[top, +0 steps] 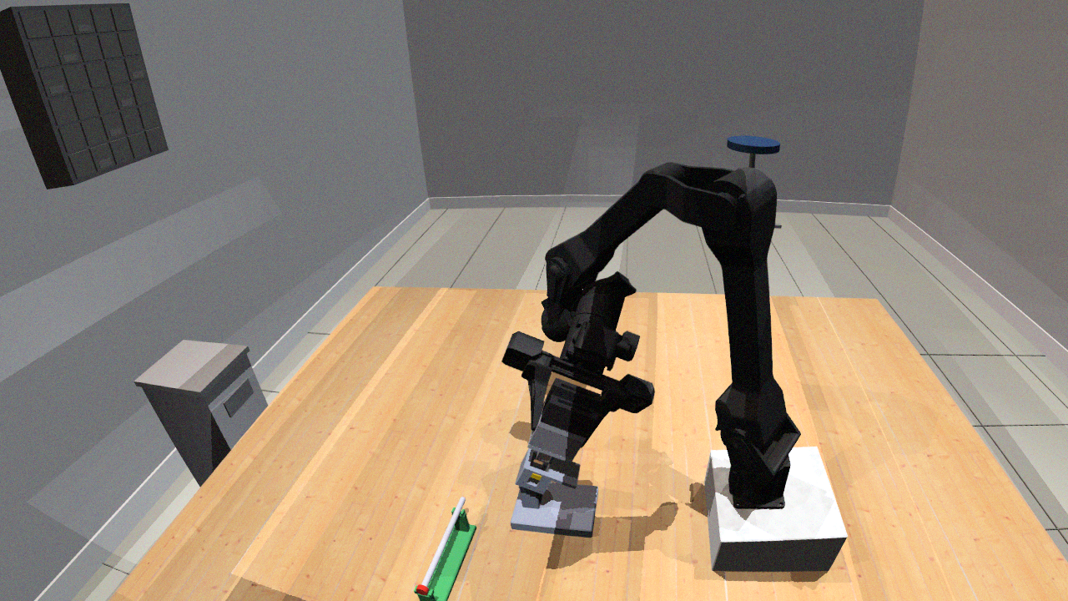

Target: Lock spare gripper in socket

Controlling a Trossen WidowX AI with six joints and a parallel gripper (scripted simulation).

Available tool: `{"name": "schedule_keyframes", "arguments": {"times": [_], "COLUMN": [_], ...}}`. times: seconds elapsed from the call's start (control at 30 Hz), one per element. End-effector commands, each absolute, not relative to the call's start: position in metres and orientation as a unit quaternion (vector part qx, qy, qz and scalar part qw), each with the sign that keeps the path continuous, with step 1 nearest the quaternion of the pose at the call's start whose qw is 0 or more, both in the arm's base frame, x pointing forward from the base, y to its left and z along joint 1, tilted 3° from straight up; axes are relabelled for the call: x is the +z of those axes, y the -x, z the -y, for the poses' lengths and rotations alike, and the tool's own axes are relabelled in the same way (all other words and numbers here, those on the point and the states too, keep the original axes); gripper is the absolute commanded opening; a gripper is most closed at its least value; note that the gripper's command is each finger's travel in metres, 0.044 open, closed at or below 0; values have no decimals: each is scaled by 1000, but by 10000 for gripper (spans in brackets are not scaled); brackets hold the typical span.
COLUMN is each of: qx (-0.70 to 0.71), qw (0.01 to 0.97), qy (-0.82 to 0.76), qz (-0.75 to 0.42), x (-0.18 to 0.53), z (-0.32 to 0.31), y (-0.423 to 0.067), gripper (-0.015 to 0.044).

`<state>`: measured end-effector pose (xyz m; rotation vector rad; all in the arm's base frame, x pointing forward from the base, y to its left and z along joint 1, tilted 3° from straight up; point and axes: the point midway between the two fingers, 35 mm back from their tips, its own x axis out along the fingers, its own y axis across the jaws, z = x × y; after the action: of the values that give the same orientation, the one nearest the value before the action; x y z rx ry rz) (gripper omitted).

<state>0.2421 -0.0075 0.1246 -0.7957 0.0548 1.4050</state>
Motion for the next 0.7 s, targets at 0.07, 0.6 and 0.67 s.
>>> {"name": "schedule_keyframes", "arguments": {"times": [0.07, 0.6, 0.67], "qx": [626, 626, 626], "qw": [696, 696, 696], "qy": [351, 351, 351], "qz": [-22, -22, -22], "x": [118, 97, 94], "z": [6, 7, 7], "y": [-246, -258, -259], "gripper": [0, 0, 0]}}
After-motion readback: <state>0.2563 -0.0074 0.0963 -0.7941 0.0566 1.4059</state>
